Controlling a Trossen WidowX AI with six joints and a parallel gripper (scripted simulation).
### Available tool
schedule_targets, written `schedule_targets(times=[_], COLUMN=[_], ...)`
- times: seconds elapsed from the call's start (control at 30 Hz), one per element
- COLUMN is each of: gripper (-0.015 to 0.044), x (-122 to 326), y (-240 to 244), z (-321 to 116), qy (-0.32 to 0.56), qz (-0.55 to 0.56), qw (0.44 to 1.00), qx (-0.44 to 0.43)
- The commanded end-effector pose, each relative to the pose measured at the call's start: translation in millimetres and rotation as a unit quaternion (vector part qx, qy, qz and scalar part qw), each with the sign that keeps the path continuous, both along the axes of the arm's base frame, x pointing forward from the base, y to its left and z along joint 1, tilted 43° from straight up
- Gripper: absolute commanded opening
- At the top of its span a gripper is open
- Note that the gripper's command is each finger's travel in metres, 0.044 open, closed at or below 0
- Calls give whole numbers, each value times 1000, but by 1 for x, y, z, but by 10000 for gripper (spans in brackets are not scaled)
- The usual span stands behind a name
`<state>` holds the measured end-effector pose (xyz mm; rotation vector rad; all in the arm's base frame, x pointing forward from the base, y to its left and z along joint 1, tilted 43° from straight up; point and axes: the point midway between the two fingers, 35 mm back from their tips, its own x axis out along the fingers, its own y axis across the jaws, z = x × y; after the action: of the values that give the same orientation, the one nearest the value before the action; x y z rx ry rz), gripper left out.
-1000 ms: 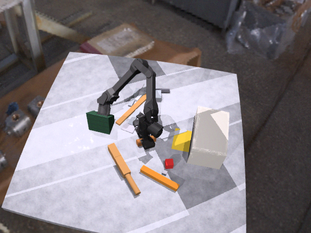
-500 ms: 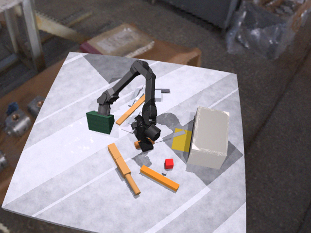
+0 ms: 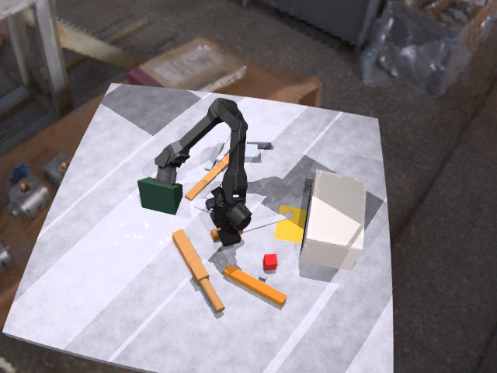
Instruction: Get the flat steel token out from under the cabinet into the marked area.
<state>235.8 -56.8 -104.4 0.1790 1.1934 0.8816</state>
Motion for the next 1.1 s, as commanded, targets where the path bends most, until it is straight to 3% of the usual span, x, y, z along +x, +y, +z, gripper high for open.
schedule_targets(times=[0.0,1.07], gripper=[0,0], x=[1,-14], y=[-6,-17], z=[-3,-15], qy=[-3,17], qz=[-1,-23], qw=[1000,1000], qx=[-3,-1])
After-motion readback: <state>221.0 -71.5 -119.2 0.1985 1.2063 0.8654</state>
